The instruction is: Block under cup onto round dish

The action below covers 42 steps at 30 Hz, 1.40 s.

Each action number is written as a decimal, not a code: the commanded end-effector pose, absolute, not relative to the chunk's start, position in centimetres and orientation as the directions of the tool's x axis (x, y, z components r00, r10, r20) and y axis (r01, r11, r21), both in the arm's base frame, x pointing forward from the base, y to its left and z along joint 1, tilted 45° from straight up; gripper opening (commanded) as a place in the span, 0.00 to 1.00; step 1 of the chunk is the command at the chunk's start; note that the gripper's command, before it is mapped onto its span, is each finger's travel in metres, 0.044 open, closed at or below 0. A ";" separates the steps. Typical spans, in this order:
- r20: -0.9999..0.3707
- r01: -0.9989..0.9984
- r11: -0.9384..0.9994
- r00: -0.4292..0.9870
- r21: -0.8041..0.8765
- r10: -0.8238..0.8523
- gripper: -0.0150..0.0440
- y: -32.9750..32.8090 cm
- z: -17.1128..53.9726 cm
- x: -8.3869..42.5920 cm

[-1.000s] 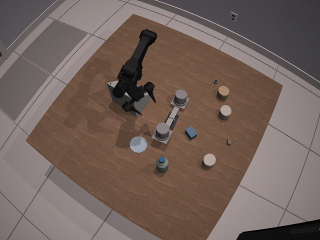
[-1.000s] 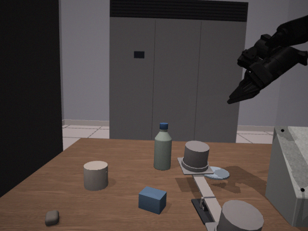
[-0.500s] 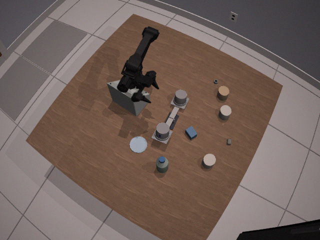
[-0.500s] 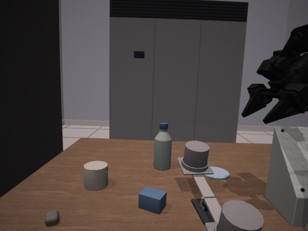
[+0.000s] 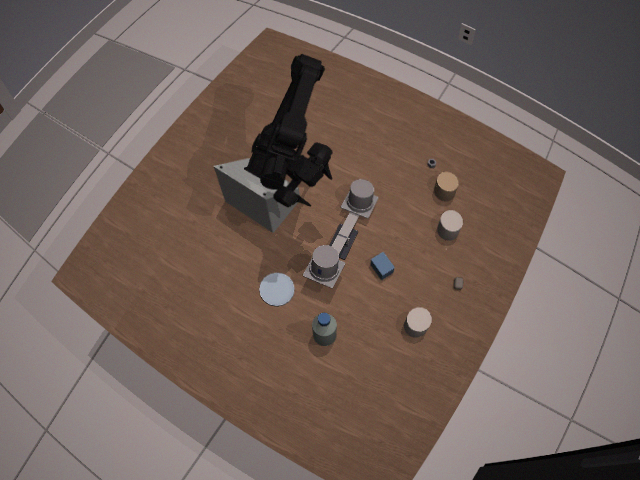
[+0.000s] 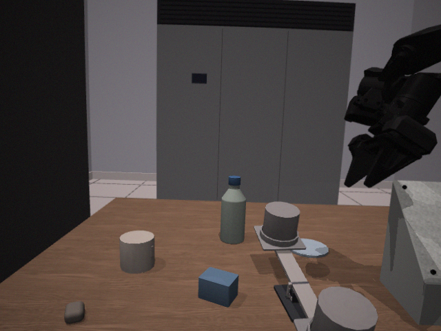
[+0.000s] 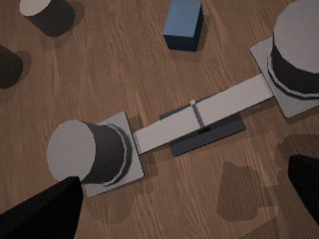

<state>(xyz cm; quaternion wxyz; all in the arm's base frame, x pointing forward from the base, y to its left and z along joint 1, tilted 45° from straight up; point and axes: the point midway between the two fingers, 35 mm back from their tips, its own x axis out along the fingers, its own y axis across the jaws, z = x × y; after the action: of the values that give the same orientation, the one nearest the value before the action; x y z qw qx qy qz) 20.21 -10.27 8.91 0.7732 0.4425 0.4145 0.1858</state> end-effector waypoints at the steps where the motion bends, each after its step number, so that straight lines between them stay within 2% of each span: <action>1: -0.509 0.159 0.510 0.531 0.845 0.678 1.00 -9.3 9.1 21.1; 9: -0.560 0.377 0.425 0.416 0.823 0.717 1.00 -7.1 9.5 23.0; 17: -0.602 0.597 0.341 0.312 0.726 0.735 1.00 -4.5 10.1 24.7; 30: -0.666 0.876 0.209 0.157 0.436 0.730 1.00 0.6 11.4 27.0; 42: -0.707 0.987 0.067 0.057 0.146 0.705 1.00 5.2 12.6 28.1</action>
<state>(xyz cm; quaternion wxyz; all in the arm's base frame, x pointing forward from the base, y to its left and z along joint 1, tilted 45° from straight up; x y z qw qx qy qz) 27.88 4.71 12.41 0.3410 0.6450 0.6557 -0.1946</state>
